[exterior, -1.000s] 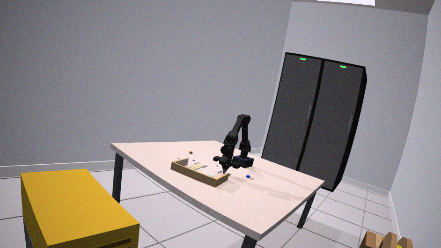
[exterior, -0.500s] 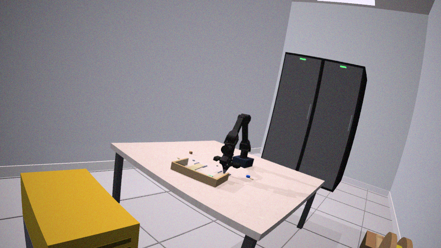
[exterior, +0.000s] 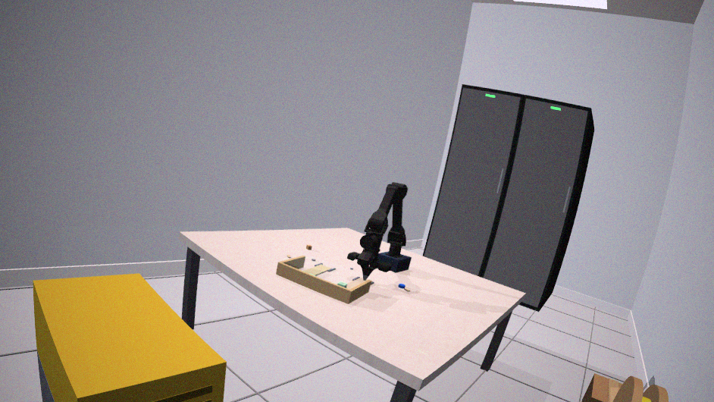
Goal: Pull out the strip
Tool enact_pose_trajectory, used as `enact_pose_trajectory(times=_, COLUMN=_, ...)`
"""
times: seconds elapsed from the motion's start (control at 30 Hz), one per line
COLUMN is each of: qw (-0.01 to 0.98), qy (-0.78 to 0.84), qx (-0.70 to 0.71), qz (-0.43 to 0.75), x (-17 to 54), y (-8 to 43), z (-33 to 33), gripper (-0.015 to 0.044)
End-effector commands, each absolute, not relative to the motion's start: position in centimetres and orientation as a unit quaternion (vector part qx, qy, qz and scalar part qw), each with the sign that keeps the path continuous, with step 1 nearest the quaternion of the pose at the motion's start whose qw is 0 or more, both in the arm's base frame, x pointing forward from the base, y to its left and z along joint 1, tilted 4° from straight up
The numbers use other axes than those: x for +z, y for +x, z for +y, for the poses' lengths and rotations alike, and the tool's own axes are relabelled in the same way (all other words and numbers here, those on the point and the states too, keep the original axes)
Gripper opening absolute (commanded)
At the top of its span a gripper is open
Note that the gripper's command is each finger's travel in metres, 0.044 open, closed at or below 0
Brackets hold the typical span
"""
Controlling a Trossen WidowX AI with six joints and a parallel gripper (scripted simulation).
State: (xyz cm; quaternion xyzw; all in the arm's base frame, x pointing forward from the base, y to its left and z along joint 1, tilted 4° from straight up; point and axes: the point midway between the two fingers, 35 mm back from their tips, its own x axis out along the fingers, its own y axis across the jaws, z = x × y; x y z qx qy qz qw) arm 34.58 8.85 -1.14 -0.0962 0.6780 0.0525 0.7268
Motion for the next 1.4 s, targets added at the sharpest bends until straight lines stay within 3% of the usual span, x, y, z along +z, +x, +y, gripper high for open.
enact_pose_trajectory(times=0.0, qw=0.719, qy=-0.098, qx=0.053, qz=0.686, x=-1.6, y=33.2, z=8.5, gripper=0.0000)
enact_pose_trajectory(times=1.37, qw=0.718, qy=-0.098, qx=0.053, qz=0.687, x=-2.1, y=27.3, z=7.0, gripper=0.0000)
